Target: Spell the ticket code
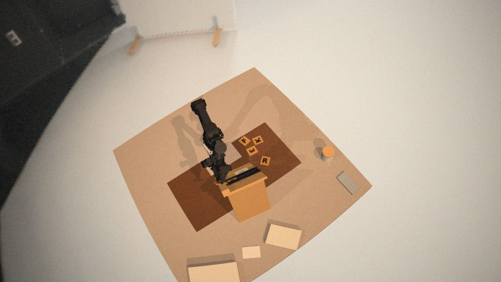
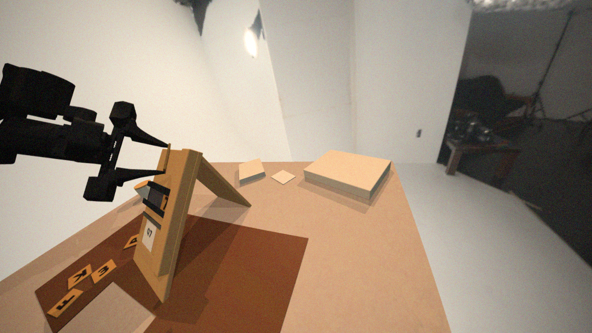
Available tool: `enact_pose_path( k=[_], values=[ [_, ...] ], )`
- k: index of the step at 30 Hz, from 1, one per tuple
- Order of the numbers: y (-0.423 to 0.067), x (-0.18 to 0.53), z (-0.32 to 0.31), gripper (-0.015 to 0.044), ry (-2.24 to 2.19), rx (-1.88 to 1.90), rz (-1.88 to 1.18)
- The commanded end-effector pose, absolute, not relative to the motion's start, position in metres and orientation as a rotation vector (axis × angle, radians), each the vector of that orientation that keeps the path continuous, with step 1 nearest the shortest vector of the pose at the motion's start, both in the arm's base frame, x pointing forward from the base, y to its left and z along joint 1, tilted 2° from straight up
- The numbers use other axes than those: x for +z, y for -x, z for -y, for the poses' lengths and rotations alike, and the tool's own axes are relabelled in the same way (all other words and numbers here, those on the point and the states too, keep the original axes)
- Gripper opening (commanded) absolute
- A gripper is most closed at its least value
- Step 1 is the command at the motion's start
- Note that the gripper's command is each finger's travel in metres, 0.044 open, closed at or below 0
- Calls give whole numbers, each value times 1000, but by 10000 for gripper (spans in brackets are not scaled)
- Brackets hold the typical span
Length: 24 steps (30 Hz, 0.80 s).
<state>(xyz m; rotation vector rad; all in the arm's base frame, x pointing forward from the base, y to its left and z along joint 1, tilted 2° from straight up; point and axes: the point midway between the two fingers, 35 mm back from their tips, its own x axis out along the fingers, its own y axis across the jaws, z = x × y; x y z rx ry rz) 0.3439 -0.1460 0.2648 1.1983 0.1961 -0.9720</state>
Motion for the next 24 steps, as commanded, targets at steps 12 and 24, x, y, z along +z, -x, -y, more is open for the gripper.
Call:
enact_pose_path(
  k=[12, 24],
  values=[
    [-376, 255, 54, 0, -965, -753, -426],
    [-385, 234, -16, 0, -720, -613, -575]
  ],
)
